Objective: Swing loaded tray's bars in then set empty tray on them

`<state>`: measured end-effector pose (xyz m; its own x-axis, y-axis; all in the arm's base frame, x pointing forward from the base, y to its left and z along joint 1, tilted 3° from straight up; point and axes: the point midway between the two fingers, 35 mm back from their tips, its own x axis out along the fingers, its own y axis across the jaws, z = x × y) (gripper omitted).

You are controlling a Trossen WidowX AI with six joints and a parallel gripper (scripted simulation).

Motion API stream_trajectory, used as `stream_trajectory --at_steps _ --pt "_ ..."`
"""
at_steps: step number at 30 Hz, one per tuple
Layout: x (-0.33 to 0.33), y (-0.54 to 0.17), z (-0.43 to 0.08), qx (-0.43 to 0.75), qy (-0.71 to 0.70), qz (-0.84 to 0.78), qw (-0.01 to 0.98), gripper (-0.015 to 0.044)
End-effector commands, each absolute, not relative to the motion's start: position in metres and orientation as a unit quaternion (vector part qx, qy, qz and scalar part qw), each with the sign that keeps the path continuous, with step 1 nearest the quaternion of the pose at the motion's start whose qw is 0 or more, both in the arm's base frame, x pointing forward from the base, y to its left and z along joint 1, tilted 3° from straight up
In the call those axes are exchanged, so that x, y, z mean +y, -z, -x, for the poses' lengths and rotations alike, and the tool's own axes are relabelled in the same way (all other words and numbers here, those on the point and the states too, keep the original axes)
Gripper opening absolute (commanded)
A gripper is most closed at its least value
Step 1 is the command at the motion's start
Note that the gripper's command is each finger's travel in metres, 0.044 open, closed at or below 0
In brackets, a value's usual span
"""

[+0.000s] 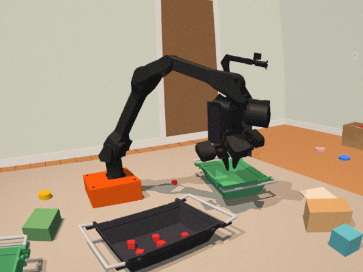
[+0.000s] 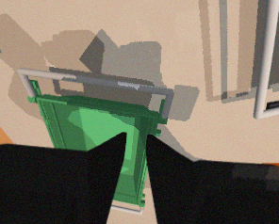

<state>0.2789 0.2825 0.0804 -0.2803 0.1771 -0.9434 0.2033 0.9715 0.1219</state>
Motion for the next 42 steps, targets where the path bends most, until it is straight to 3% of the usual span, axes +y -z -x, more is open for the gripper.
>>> stream_trajectory --at_steps 1,8,20,34,42 --pt "0.243 -0.07 -0.343 0.752 -0.036 -0.037 0.657 0.0081" --pt "0.193 -0.06 -0.401 0.707 -0.068 0.074 0.7 0.0081" --pt "0.192 -0.056 -0.402 0.706 -0.068 0.075 0.701 0.0081" --pt "0.191 -0.001 -0.401 0.706 -0.068 0.075 0.701 0.0081" --pt "0.18 -0.022 -0.403 0.706 -0.068 0.076 0.701 0.0081"
